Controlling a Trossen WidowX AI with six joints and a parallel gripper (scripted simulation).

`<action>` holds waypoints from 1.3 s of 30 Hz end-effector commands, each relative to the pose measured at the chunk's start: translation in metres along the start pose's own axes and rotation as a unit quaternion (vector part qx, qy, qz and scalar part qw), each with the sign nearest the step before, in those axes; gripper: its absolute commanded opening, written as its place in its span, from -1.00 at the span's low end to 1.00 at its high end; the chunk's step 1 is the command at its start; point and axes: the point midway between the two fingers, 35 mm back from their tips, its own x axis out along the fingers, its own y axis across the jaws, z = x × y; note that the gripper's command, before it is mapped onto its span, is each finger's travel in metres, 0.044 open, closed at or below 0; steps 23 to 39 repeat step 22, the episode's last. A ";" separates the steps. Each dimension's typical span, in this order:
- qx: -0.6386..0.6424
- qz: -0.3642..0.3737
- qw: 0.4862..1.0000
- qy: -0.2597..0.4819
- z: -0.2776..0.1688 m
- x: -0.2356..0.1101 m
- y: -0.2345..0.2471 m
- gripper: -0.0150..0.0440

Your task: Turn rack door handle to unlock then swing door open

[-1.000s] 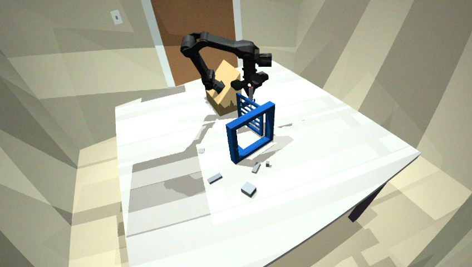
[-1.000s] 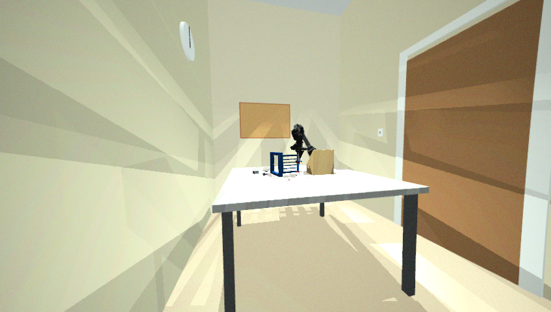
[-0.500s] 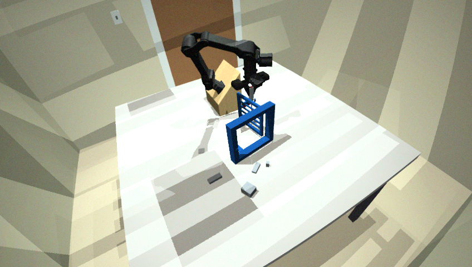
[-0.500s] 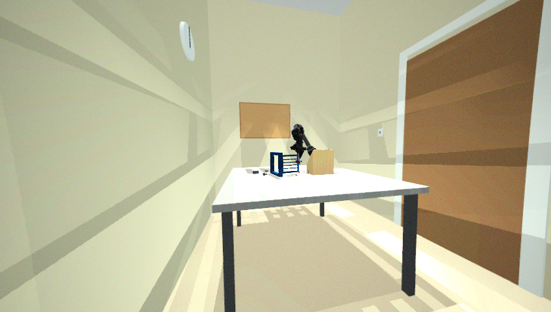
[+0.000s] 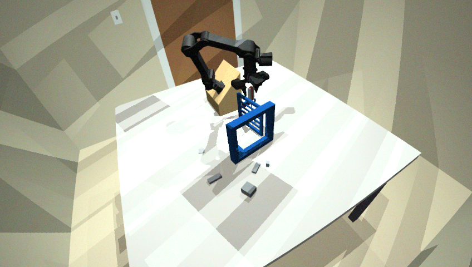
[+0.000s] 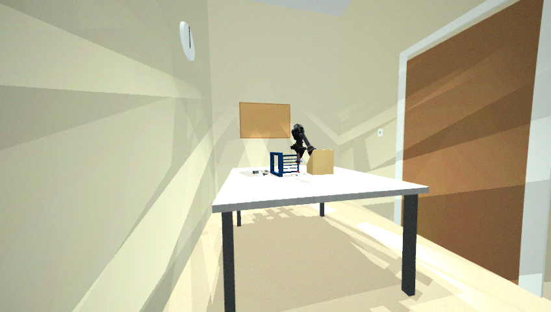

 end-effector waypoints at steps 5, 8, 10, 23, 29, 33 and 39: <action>0.002 0.003 1.000 0.000 0.002 -0.012 0.002 0.49; 0.002 0.003 1.000 0.000 0.002 -0.016 0.002 0.49; 0.002 0.003 1.000 0.000 0.002 -0.019 0.002 0.49; 0.002 0.004 1.000 0.000 0.002 -0.036 0.002 0.49; 0.002 0.004 1.000 0.000 0.002 -0.036 0.002 0.49; 0.002 0.004 1.000 0.000 0.002 -0.036 0.002 0.49; 0.002 0.004 1.000 0.000 0.002 -0.036 0.002 0.49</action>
